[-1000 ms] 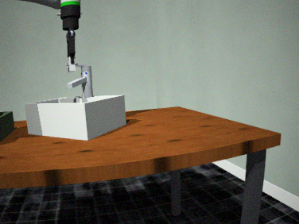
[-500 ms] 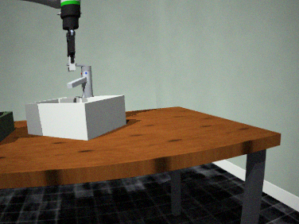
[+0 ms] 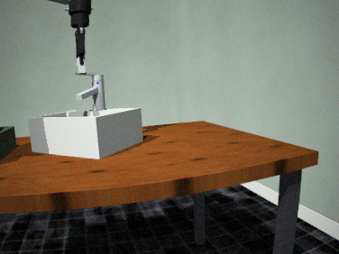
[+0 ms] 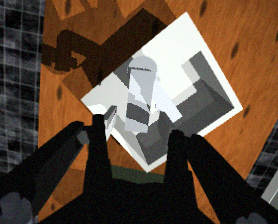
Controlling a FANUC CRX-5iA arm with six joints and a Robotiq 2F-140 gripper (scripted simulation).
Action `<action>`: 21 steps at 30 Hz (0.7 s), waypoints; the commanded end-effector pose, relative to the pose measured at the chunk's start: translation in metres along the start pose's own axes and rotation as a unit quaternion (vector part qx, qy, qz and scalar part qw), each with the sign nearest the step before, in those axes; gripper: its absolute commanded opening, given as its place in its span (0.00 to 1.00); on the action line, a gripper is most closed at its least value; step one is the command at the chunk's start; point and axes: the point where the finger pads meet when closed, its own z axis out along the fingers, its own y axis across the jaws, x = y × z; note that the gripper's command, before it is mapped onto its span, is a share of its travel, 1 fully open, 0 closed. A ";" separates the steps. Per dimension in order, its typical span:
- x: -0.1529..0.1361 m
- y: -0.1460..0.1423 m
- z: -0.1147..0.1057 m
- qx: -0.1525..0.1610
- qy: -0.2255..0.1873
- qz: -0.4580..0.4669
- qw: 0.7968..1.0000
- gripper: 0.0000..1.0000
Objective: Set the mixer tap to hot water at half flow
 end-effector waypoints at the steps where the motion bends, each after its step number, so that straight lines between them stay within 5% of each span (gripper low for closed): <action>1: 0.000 0.000 -0.012 0.000 0.000 0.000 1.000 0.43; 21: 0.000 0.000 -0.041 0.000 0.000 0.000 1.000 0.43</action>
